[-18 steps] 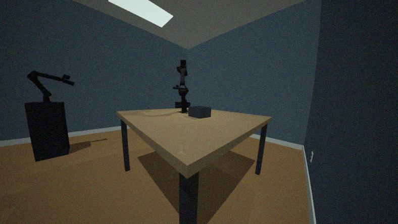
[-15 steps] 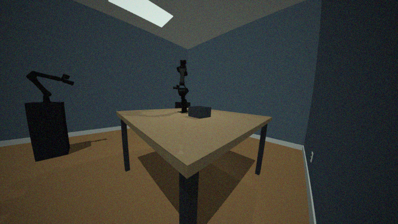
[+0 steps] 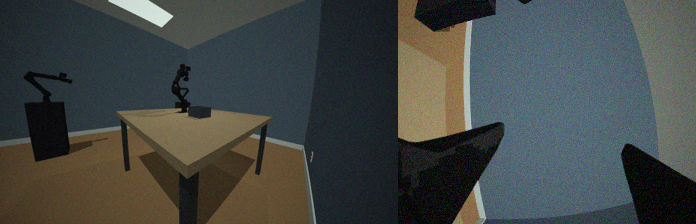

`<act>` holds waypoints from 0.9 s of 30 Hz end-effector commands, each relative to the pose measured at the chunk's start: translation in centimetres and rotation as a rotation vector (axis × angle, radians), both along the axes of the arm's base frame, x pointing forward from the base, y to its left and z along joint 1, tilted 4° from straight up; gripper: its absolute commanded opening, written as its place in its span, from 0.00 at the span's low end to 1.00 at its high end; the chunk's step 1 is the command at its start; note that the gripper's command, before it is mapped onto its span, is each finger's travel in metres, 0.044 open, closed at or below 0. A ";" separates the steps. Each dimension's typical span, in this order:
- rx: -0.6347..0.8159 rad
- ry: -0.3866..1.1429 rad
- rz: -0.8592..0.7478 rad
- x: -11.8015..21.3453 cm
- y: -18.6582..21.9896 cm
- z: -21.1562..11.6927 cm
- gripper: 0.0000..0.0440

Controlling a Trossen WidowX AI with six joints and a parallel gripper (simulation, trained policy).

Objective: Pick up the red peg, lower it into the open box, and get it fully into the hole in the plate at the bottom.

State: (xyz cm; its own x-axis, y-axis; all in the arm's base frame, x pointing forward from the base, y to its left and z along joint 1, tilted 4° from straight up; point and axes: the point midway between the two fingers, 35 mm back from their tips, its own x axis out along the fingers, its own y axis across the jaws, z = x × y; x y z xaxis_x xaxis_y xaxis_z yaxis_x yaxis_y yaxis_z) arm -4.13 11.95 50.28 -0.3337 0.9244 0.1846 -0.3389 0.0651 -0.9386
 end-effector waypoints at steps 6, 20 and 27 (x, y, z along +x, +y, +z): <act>-0.208 0.122 -0.134 1.0 3.7 -4.3 1.00; -0.467 0.441 -0.415 5.2 7.5 -10.6 1.00; -0.559 0.624 -0.556 7.7 8.4 -13.6 1.00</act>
State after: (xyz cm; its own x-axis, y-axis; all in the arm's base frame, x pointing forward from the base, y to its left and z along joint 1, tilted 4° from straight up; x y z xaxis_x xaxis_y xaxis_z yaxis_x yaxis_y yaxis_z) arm 3.02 20.01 37.63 0.1616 0.9418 -0.2947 -0.8119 -0.0428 -0.5822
